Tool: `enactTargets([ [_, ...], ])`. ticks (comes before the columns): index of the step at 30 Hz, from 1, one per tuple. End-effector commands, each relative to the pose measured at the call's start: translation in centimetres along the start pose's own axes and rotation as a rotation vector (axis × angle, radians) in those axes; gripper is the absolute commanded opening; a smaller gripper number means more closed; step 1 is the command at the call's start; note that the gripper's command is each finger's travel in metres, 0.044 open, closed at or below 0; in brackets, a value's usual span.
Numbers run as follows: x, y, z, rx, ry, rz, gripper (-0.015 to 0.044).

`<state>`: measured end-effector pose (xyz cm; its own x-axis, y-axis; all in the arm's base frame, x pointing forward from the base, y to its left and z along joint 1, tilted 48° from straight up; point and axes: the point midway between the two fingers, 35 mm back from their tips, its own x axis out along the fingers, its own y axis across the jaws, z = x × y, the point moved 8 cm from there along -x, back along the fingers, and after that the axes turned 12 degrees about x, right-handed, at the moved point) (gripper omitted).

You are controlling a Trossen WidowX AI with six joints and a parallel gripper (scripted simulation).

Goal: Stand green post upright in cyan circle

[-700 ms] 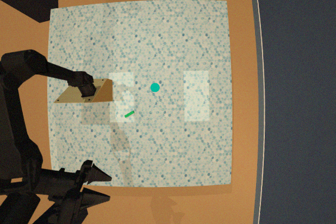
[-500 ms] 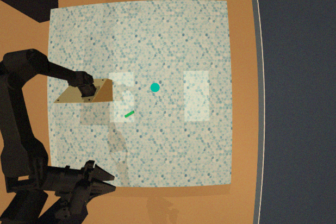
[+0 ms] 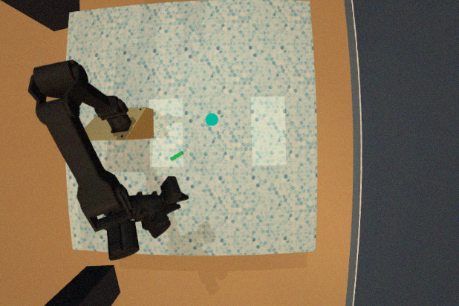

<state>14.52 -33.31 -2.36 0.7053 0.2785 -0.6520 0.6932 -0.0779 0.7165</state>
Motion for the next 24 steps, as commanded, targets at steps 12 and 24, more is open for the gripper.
enactTargets([
  [12,6.2,-1.3,-10.5,-0.912,0.507,-0.125,0.0233],
  [24,7.2,-2.2,-15.2,-1.29,0.79,-0.034,0.0233],
])
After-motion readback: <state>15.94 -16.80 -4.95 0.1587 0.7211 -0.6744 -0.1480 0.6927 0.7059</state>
